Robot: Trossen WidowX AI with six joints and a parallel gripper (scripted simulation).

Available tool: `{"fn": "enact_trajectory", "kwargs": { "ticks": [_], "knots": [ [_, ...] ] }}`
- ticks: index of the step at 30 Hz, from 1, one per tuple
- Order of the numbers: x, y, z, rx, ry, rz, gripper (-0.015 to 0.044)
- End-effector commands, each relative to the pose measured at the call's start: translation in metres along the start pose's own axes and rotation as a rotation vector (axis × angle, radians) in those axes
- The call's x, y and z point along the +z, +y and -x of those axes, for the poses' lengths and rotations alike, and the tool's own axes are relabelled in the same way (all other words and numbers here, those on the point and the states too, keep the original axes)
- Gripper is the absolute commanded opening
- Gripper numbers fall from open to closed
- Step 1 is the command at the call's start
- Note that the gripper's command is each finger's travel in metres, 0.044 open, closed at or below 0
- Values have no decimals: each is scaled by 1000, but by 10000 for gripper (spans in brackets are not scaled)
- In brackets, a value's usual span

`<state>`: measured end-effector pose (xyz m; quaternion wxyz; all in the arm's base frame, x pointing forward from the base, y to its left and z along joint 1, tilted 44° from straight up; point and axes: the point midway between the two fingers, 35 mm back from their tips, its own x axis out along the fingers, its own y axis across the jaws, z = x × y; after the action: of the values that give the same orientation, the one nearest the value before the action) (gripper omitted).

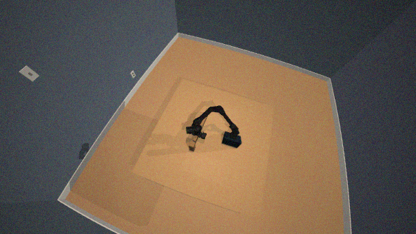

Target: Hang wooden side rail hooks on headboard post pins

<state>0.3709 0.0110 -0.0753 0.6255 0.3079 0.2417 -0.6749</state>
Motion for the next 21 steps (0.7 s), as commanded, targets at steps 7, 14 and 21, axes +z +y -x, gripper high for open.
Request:
{"fn": "enact_trajectory", "kwargs": {
  "ticks": [7,14,21],
  "knots": [
    [-4,1,3,7,4,1,0],
    [-5,1,4,7,4,1,0],
    [-6,0,4,7,4,1,0]
  ]
}}
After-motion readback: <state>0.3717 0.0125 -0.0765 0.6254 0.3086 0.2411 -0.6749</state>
